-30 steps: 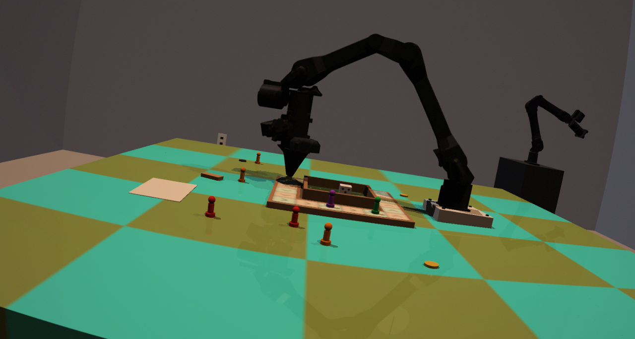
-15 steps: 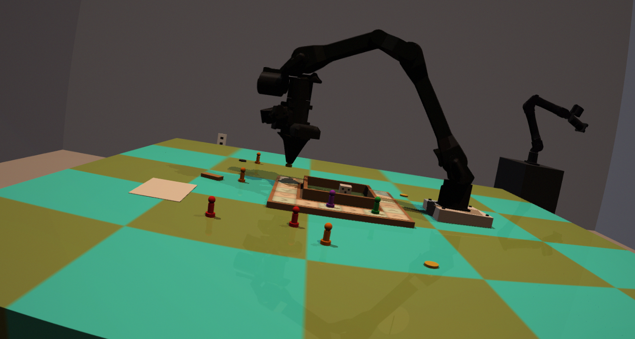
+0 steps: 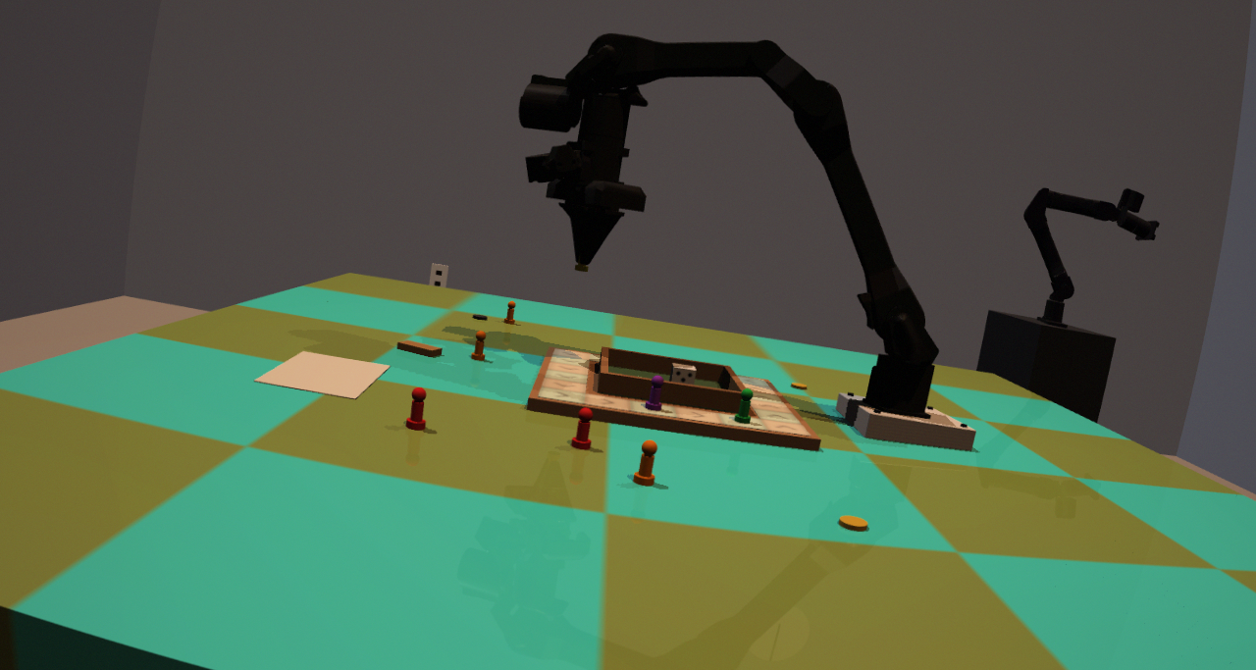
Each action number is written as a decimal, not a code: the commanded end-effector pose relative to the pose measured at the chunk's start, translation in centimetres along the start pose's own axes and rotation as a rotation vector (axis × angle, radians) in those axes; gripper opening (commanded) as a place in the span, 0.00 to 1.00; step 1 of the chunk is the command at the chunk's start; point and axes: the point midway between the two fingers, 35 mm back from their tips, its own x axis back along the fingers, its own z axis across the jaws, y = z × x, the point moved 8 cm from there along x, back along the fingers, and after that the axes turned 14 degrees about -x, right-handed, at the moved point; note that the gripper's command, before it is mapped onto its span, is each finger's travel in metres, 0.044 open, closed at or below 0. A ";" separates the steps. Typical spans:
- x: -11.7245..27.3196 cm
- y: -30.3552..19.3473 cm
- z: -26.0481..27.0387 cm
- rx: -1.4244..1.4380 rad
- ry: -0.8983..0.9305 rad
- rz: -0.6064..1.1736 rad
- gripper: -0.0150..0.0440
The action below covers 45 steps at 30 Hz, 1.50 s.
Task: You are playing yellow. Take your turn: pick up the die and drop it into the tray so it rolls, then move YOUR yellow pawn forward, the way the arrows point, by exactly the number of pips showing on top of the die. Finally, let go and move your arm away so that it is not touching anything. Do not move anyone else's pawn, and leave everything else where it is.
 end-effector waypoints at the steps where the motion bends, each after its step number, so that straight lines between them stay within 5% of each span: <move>1: 1.9 -0.4 0.2 -0.005 -0.005 -0.005 0.25; 28: -5.3 1.4 12.7 -0.005 0.006 -0.006 0.25; 45: -9.0 1.4 13.1 -0.005 0.006 -0.006 0.25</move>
